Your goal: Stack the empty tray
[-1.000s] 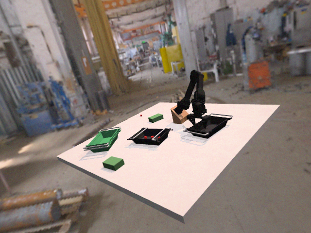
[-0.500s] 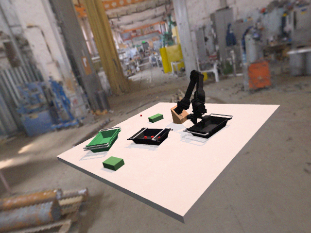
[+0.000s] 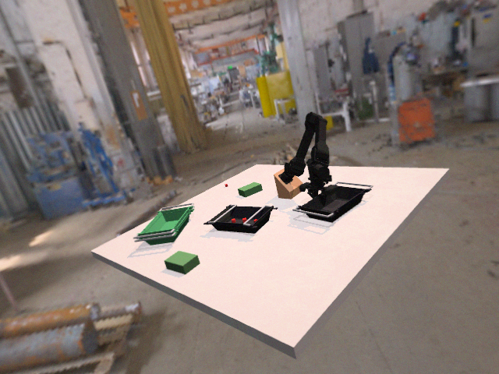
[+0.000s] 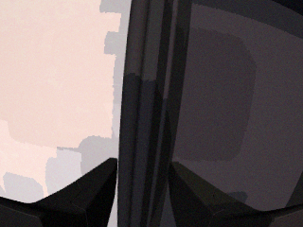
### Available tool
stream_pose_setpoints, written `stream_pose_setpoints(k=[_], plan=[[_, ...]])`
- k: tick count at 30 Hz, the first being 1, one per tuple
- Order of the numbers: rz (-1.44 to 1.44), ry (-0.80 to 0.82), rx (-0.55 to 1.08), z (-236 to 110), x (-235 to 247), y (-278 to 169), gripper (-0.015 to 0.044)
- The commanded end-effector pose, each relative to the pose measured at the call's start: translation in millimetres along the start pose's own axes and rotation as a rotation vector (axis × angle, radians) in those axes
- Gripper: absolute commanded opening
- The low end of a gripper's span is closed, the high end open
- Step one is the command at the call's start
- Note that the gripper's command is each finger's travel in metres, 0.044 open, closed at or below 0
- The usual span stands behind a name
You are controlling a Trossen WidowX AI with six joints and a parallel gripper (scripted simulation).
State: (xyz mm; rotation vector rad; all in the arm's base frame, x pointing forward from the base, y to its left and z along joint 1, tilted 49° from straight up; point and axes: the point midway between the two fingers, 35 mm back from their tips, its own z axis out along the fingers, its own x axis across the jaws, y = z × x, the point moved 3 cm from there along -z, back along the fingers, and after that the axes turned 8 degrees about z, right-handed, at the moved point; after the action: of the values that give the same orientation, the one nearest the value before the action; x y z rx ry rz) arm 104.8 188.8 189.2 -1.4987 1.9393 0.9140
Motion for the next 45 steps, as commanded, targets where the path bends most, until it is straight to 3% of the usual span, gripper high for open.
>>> stream_pose_setpoints(k=[1,17,45], plan=[[0.008,0.007,0.004,1,2,-1,0.0105],[0.007,0.009,0.004,-1,2,-1,0.0],[0.008,0.015,0.005,-78,2,-1,0.0]])
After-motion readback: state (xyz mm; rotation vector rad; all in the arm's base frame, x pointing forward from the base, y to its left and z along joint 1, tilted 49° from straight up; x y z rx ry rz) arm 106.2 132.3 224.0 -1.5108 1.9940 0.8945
